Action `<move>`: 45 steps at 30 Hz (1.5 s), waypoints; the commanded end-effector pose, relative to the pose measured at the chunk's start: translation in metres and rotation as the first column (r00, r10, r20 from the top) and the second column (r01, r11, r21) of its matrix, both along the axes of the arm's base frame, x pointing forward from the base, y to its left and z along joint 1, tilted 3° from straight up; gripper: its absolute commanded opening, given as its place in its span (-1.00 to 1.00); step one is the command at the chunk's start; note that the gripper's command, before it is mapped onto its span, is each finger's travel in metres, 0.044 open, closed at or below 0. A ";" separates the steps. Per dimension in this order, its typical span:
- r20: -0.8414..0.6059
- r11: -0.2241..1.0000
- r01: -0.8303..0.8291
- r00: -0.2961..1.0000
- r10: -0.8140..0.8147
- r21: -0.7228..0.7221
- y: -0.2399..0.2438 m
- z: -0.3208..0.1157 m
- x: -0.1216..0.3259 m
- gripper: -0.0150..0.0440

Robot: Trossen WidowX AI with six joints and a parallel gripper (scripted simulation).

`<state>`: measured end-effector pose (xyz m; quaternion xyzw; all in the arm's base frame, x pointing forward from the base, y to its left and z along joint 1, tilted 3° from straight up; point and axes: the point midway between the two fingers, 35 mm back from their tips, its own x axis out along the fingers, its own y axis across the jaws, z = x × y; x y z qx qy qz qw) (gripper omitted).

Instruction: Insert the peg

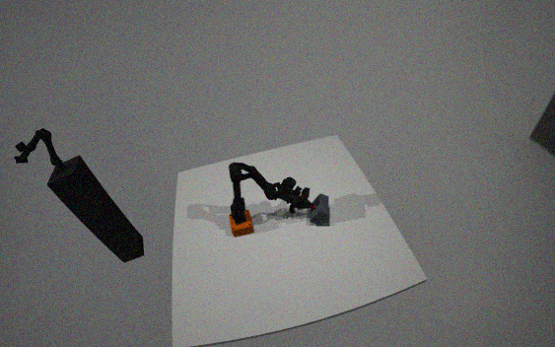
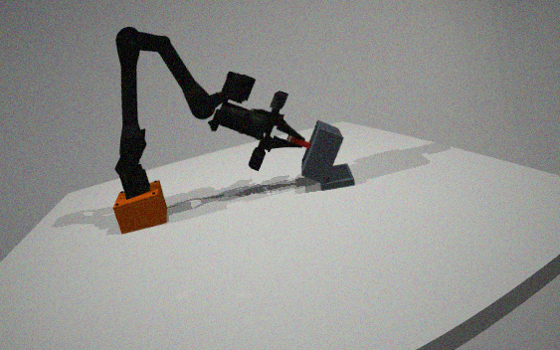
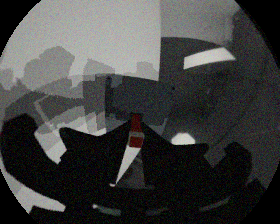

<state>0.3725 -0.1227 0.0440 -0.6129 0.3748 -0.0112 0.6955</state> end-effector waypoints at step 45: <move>-0.001 1.000 -0.005 1.000 0.005 0.001 0.018 0.021 -0.020 1.00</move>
